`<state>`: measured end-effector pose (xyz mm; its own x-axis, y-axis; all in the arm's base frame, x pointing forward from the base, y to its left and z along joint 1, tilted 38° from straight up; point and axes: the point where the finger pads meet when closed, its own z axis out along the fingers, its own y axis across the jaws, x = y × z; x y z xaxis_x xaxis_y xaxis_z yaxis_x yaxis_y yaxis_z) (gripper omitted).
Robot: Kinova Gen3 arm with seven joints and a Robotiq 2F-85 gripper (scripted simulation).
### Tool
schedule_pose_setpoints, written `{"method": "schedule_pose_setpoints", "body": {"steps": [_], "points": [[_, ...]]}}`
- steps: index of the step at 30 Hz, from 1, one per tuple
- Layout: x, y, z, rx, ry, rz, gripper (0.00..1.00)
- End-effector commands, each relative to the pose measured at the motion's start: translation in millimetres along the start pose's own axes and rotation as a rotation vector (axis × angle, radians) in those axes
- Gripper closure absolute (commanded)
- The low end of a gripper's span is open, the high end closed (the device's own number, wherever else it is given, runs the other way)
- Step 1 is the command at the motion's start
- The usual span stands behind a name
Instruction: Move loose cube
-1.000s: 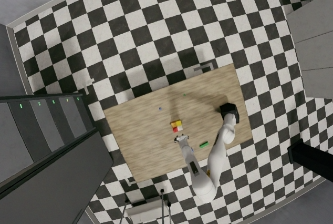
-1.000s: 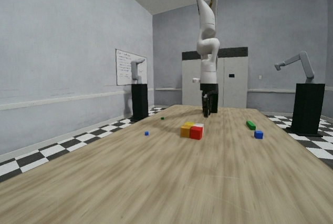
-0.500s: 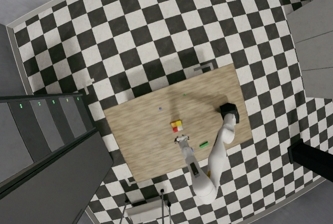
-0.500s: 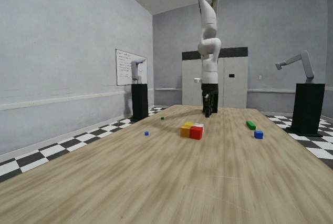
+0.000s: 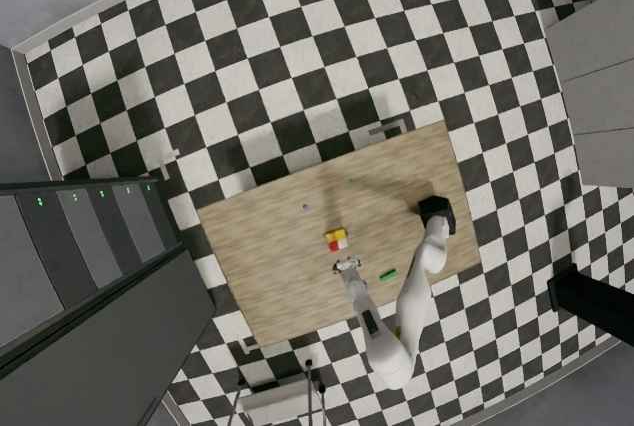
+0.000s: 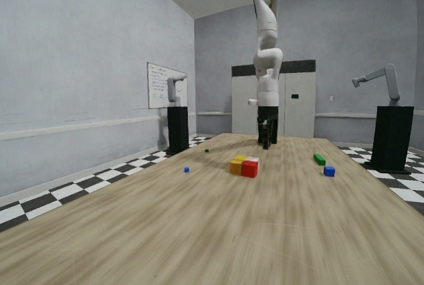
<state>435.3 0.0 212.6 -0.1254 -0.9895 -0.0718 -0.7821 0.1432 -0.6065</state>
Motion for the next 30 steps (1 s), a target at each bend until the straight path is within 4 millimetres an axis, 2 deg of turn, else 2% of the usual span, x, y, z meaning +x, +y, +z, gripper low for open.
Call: {"method": "schedule_pose_setpoints", "body": {"steps": [1, 30], "points": [[-1, 0, 0, 0.001, -0.001, -0.001, 0.47], [-1, 0, 12, 0.0, 0.0, -0.001, 0.47]]}}
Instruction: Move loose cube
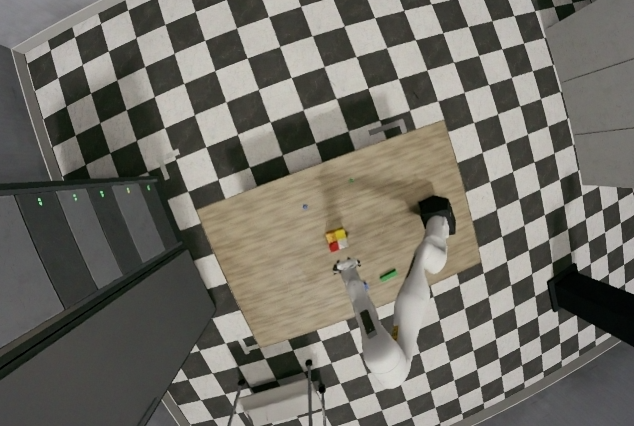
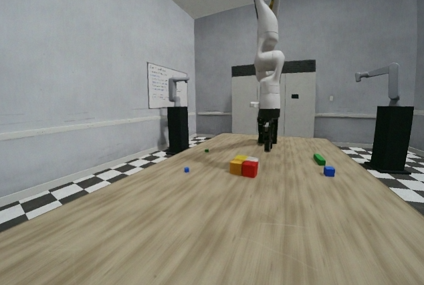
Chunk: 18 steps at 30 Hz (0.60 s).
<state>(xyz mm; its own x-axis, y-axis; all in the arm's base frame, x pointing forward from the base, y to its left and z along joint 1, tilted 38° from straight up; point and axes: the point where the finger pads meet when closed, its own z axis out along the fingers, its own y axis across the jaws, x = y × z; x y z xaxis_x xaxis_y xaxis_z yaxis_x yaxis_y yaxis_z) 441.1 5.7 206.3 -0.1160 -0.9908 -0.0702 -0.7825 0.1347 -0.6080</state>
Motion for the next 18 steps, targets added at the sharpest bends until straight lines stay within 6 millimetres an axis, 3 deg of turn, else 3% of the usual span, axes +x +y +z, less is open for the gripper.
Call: {"method": "schedule_pose_setpoints", "body": {"steps": [1, 18], "points": [[5, 0, 5, -0.001, 0.004, 0.007, 0.47], [5, 0, 36, -0.001, 0.004, 0.007, 0.47]]}}
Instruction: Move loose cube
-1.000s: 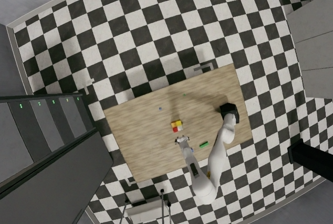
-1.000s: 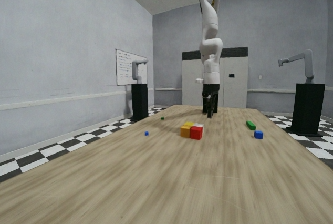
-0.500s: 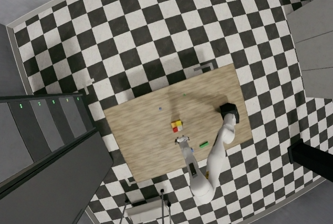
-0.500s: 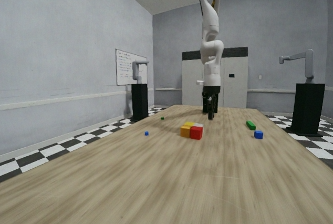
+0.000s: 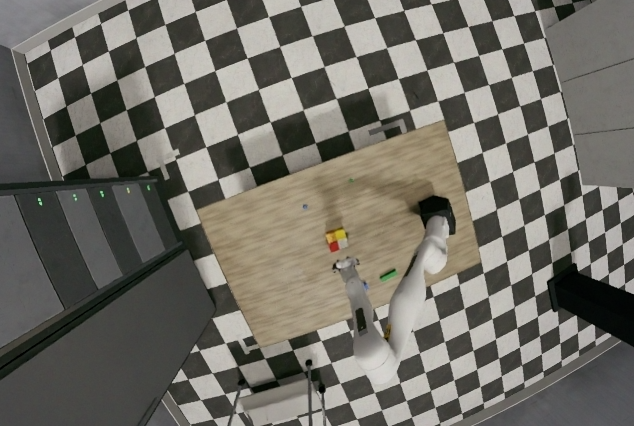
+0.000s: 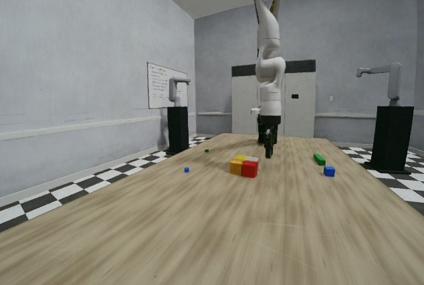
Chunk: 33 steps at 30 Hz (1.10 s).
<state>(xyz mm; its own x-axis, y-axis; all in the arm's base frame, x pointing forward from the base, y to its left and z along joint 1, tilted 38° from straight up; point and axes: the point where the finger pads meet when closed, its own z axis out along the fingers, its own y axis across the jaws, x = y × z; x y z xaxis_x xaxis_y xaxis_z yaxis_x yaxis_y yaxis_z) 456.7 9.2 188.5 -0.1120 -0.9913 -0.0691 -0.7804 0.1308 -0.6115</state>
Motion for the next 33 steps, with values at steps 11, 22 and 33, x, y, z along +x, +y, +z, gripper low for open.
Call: {"method": "schedule_pose_setpoints", "body": {"steps": [11, 22, 33], "points": [[8, 1, 50, -0.005, 0.006, 0.011, 0.47], [8, 1, 60, -0.005, 0.006, 0.011, 0.47], [8, 1, 60, -0.005, 0.006, 0.011, 0.47]]}}
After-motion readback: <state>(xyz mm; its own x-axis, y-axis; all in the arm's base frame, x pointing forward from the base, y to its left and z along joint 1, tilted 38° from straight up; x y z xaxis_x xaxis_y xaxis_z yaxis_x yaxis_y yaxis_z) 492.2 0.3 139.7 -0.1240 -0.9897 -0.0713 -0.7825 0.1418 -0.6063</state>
